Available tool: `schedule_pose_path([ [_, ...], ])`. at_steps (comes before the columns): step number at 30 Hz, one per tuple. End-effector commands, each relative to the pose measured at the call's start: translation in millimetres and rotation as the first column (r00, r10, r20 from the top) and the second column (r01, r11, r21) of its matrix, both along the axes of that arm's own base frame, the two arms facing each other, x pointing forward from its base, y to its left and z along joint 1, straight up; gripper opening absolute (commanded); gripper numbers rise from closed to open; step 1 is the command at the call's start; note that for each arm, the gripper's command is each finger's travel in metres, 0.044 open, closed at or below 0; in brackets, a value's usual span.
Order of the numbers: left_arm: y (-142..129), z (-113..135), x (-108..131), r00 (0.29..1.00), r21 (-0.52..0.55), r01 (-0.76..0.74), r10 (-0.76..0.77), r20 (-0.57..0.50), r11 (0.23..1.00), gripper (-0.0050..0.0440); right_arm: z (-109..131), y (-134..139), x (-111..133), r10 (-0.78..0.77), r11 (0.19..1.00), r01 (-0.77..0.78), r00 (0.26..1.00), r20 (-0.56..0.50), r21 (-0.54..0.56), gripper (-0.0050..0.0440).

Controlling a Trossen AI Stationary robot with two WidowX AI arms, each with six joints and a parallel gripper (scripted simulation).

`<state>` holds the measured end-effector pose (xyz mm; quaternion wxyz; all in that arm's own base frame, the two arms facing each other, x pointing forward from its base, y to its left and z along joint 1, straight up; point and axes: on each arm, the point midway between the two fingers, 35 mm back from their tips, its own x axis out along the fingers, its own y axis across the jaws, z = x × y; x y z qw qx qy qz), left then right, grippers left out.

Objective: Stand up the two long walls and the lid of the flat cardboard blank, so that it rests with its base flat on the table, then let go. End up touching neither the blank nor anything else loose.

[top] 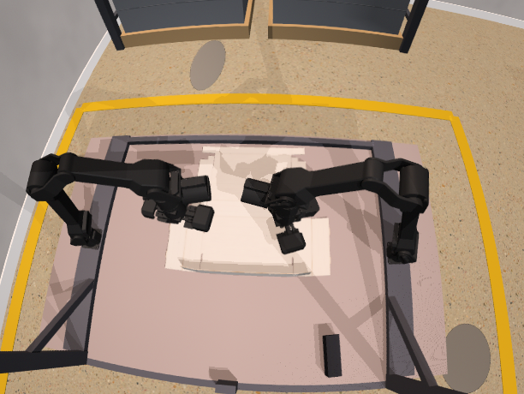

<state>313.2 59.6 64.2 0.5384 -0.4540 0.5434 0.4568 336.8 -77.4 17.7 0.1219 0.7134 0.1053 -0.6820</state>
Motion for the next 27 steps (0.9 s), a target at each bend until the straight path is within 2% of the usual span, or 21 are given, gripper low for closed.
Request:
schedule_pose_path([
  [1, 7.1, 7.4, 7.6, 0.994, 0.007, 0.108, -0.108, 0.028, 0.994, 0.0262, 9.5, -7.0, 0.3, 0.192, 0.981, -0.192, 0.981, 0.007, -0.013, 0.0315],
  [3, 9.0, 7.3, 8.5, 0.988, 0.008, 0.151, -0.151, 0.028, 0.989, 0.031, 10.7, -9.0, -0.3, 0.275, 0.961, -0.275, 0.962, 0.003, -0.018, 0.0315],
  [10, 15.6, 6.9, 11.5, 0.955, 0.012, 0.295, -0.295, 0.027, 0.955, 0.0311, 14.8, -16.0, -2.8, 0.541, 0.84, -0.541, 0.841, -0.012, -0.029, 0.0315],
  [12, 15.6, 6.9, 11.5, 0.955, 0.012, 0.295, -0.295, 0.027, 0.955, 0.0311, 14.8, -16.0, -2.8, 0.541, 0.84, -0.541, 0.841, -0.012, -0.029, 0.0315],
  [13, 17.6, 6.8, 12.8, 0.941, 0.013, 0.337, -0.337, 0.027, 0.941, 0.0311, 16.1, -17.9, -4.0, 0.615, 0.788, -0.615, 0.788, -0.017, -0.032, 0.0315],
  [18, 23.6, 6.5, 16.5, 0.89, 0.016, 0.455, -0.455, 0.026, 0.89, 0.0311, 19.8, -23.3, -7.8, 0.766, 0.641, -0.767, 0.642, -0.03, -0.035, 0.0315],
  [27, 32.4, 5.9, 21.8, 0.79, 0.02, 0.612, -0.613, 0.024, 0.79, 0.0311, 25.0, -31.0, -13.4, 0.949, 0.31, -0.95, 0.312, -0.051, -0.033, 0.0315],
])
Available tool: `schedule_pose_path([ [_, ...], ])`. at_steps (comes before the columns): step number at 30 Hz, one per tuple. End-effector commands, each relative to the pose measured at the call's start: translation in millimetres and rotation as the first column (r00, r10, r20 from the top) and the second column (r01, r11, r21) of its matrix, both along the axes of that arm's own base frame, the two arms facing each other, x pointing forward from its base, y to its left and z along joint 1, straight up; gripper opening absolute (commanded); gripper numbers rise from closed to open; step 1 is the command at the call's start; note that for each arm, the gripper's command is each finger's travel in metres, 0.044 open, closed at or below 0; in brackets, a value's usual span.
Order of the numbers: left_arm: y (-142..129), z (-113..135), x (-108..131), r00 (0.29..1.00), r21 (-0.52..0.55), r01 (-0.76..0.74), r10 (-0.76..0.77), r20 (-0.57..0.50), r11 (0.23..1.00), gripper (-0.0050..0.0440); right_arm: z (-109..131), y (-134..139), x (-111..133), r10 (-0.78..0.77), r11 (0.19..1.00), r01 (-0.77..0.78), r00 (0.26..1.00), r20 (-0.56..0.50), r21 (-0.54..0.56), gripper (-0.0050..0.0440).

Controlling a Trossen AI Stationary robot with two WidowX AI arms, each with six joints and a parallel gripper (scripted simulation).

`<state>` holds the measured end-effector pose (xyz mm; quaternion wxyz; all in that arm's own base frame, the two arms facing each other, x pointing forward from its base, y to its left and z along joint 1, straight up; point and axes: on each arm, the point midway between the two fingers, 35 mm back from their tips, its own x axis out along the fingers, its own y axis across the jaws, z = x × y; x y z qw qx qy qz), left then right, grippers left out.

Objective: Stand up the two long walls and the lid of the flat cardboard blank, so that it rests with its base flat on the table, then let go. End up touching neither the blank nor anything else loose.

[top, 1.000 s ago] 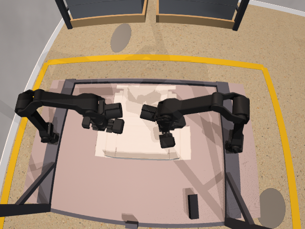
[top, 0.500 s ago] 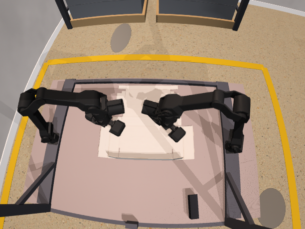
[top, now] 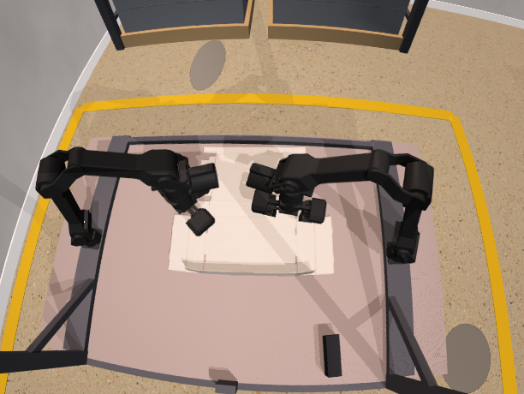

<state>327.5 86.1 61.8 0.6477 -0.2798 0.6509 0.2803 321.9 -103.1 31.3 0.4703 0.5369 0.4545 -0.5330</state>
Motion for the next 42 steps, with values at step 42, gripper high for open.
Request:
schedule_pose_path([
  [42, 43.3, 4.5, 25.1, 0.685, 0.027, 0.728, -0.729, 0.019, 0.685, 0.0311, 31.8, -33.3, -23.6, 0.988, -0.148, -0.989, -0.148, -0.038, -0.01, 0.0315],
])
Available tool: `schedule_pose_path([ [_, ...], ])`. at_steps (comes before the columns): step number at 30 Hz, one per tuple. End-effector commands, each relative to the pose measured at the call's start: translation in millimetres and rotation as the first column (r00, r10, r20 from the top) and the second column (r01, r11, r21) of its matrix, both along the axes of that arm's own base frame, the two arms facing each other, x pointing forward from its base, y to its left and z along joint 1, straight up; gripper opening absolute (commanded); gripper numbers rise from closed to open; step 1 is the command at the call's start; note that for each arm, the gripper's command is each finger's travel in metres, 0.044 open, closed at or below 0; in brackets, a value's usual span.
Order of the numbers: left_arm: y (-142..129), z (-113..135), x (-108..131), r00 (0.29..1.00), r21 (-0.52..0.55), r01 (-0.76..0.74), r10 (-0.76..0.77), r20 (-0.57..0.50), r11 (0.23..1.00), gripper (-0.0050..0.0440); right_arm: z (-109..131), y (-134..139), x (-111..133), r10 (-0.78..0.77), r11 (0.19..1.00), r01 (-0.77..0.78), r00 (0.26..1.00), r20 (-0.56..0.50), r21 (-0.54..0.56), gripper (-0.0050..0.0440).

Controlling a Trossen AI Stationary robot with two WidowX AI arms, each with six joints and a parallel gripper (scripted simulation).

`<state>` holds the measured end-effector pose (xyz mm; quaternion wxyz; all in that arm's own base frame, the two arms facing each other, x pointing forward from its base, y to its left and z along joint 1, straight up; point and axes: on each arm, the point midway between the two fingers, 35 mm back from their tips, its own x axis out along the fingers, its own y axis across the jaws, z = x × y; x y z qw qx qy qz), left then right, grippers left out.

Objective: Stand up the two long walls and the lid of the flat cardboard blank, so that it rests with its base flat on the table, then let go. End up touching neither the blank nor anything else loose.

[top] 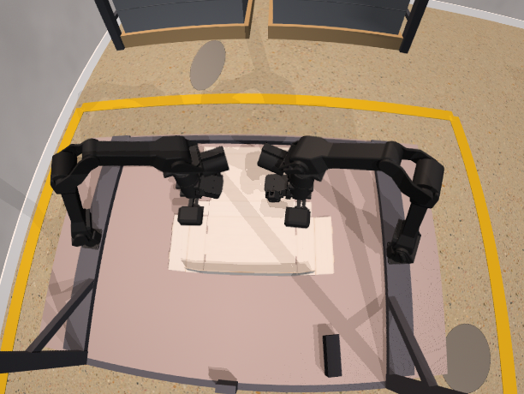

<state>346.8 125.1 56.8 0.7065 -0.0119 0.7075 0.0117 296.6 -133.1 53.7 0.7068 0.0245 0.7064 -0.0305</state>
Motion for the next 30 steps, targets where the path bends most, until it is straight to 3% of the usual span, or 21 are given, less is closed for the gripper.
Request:
schedule_pose_path([
  [1, 4.3, 9.4, 5.9, 0.999, 0.009, 0.035, -0.035, 0.029, 0.999, 0.0311, 9.5, -3.3, 1.6, 0.082, 0.997, -0.082, 0.996, 0.025, -0.009, 0.0315],
  [11, 3.7, 7.4, 9.2, 0.999, 0.007, 0.035, -0.035, 0.03, 0.999, 0.0311, 7.2, -3.5, 1.6, 0.082, 0.997, -0.082, 0.996, 0.025, -0.007, 0.0315],
  [17, 4.2, -28.6, 14.2, 0.999, -0.026, 0.036, -0.035, 0.032, 0.999, 0.0311, -29.2, -3.7, -4.9, 0.081, 0.996, -0.082, 0.996, 0.026, 0.025, 0.0315],
  [30, 3.9, -28.5, 15.4, 0.999, -0.026, 0.036, -0.035, 0.032, 0.999, 0.0311, -29.3, -3.5, -6.2, 0.081, 0.996, -0.082, 0.996, 0.026, 0.025, 0.0315],
])
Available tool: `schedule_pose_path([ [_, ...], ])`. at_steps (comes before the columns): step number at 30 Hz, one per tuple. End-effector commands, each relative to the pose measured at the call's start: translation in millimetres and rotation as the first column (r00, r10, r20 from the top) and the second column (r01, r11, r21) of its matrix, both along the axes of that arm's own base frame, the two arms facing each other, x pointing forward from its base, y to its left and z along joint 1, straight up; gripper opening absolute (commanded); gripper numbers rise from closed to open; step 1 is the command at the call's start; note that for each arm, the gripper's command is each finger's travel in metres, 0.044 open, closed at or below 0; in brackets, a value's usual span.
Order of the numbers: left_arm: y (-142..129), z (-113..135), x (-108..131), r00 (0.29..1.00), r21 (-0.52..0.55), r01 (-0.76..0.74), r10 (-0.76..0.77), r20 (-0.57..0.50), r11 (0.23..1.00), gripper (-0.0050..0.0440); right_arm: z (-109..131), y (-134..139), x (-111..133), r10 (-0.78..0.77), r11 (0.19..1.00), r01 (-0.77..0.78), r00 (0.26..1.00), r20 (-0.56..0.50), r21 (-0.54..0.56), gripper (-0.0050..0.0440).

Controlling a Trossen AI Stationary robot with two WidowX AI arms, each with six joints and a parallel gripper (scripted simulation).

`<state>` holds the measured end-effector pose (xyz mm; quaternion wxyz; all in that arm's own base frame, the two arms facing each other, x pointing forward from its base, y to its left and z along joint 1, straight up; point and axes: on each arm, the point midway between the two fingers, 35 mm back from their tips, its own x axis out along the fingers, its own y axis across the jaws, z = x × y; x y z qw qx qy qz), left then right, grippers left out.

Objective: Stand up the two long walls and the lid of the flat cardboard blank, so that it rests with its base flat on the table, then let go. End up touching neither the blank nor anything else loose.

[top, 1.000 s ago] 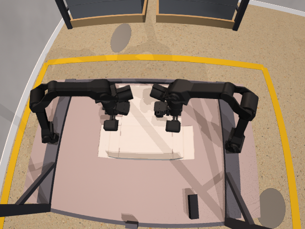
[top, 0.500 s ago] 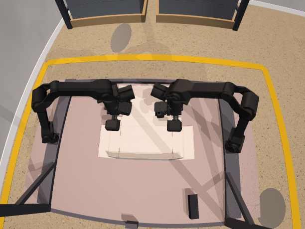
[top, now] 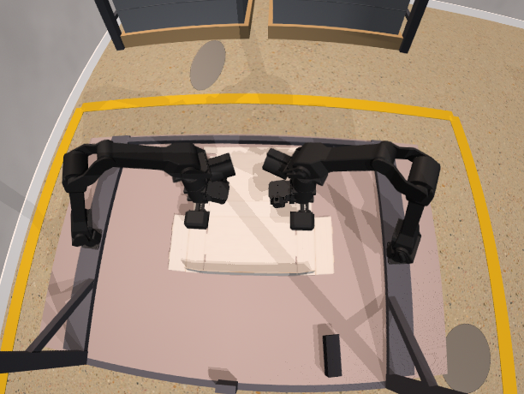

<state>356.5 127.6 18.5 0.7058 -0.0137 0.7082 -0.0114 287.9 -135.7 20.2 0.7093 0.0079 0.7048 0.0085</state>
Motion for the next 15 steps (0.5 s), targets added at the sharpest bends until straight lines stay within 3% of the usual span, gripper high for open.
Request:
schedule_pose_path([
  [1, 1.4, 9.7, 5.7, 0.999, 0.008, 0.004, -0.005, 0.033, 1.0, 0.0311, 4.2, -0.8, 2.5, 0.003, 1.0, -0.003, 1.0, 0.019, -0.004, 0.0315],
  [3, 1.4, 9.7, 5.8, 0.999, 0.008, 0.004, -0.005, 0.033, 1.0, 0.0311, 4.2, -0.8, 2.4, 0.003, 1.0, -0.003, 1.0, 0.019, -0.004, 0.0315],
  [6, -0.2, 9.5, 5.8, 0.999, 0.008, 0.004, -0.005, 0.033, 1.0, 0.0239, 4.0, 0.9, 2.4, 0.003, 1.0, -0.003, 1.0, 0.019, -0.005, 0.0243],
  [15, -5.9, 6.1, 6.3, 0.999, 0.008, 0.004, -0.005, 0.033, 1.0, 0.0236, 0.4, 7.2, 2.1, 0.003, 1.0, -0.003, 1.0, 0.018, -0.008, 0.024],
])
